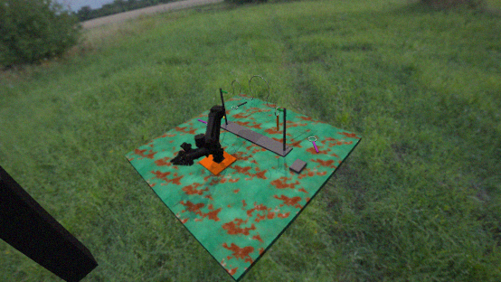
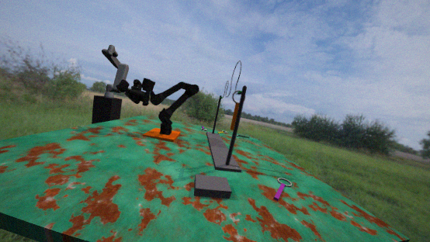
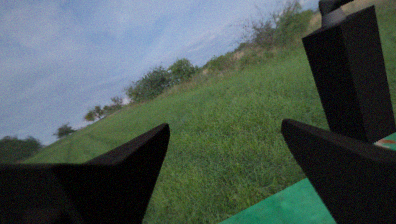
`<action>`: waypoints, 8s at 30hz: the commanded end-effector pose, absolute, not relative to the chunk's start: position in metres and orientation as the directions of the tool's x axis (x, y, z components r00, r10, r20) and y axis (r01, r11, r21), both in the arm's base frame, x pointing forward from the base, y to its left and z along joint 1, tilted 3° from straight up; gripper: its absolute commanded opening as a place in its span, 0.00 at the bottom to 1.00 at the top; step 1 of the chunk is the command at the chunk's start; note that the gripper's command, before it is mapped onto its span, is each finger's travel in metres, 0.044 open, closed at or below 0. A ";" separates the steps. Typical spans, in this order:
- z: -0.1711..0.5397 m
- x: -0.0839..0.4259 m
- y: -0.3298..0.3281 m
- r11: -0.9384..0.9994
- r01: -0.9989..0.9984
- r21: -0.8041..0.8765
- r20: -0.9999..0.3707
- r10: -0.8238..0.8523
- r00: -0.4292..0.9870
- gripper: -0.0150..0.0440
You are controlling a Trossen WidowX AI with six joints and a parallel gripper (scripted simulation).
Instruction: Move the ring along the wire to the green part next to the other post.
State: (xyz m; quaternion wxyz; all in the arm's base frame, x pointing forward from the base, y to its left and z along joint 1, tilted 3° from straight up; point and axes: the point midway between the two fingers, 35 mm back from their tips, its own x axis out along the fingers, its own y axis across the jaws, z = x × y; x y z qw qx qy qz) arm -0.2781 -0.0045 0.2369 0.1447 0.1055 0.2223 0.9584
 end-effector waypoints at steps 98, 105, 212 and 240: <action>0.163 0.285 -0.272 0.997 0.060 -0.048 -0.033 -0.062 0.998 0.53; 0.163 0.296 -0.273 0.997 0.060 -0.049 -0.033 -0.062 0.998 0.53; 0.180 0.334 -0.253 0.997 0.055 -0.045 -0.028 -0.057 0.998 0.00; 0.179 0.337 -0.207 0.994 0.057 0.098 -0.028 -0.054 0.998 0.00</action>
